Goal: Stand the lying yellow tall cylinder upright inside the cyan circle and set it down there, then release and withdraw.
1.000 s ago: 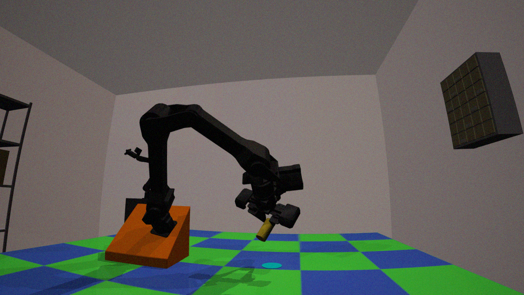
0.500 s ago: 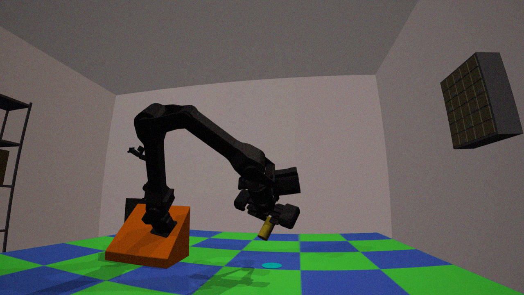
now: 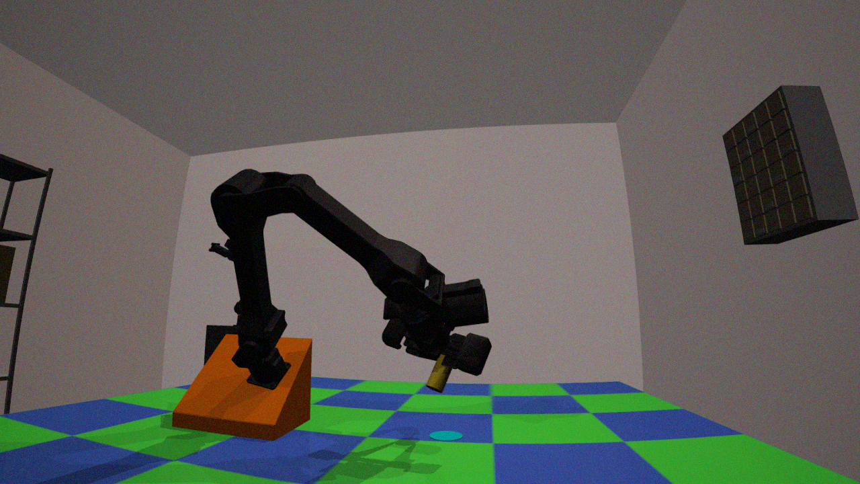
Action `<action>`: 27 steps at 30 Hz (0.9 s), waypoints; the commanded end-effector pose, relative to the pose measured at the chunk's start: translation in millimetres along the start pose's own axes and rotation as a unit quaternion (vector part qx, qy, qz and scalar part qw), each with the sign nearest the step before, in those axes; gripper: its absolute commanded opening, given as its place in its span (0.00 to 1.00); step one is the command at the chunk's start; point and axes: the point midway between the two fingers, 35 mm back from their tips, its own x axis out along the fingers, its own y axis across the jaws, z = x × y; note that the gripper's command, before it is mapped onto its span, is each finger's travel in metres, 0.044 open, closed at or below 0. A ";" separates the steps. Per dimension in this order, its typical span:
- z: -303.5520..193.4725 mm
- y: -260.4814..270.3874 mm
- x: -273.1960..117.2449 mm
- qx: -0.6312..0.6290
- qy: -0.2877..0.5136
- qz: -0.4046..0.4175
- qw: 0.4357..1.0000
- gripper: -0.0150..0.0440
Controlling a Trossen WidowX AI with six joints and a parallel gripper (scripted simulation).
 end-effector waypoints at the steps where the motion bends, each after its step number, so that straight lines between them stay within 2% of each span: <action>1: -0.2 1.8 -0.6 -0.005 -0.014 0.000 1.000 0.43; 27: 1.3 -0.1 -13.4 -0.042 -0.104 -0.031 0.993 0.43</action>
